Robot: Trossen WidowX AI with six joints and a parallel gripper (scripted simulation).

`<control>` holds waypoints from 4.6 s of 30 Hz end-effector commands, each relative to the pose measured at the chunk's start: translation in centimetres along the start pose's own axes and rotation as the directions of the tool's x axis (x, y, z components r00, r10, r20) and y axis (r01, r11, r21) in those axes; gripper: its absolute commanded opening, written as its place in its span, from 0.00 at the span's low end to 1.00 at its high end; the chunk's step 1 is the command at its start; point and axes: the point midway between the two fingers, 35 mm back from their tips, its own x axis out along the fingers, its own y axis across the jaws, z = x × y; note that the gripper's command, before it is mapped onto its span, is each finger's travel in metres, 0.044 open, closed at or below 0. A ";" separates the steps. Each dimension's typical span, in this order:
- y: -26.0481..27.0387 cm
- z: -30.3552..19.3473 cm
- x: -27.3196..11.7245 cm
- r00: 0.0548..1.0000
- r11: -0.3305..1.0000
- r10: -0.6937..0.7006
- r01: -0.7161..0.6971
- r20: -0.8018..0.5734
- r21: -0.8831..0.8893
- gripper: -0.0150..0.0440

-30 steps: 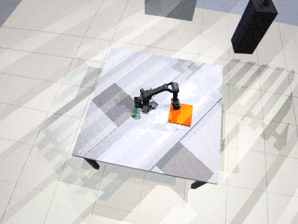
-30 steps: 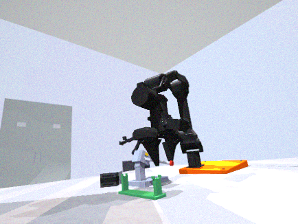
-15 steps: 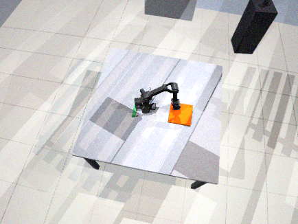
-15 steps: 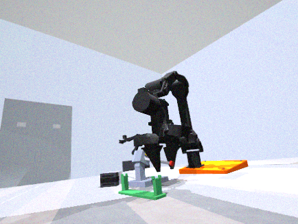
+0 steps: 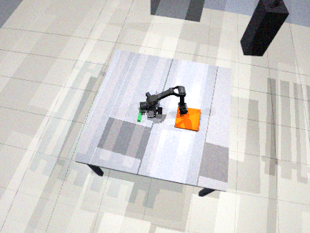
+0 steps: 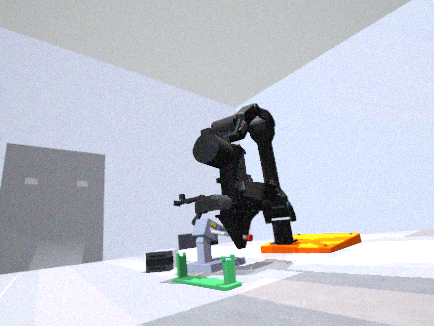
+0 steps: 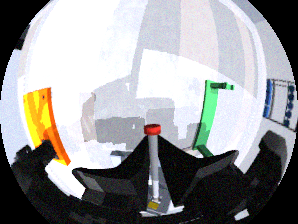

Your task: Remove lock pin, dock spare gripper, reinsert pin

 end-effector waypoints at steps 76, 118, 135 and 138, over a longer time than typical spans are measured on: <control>-0.9 4.6 -1.9 0.978 0.998 0.001 -0.015 0.210 0.066 0.25; -1.0 7.6 -3.4 0.978 0.997 0.026 -0.041 0.209 0.065 0.25; -0.7 7.5 -4.6 0.978 0.996 0.043 -0.057 0.206 0.063 0.25; -1.4 7.7 -4.8 0.978 0.996 0.042 -0.056 0.206 0.065 0.25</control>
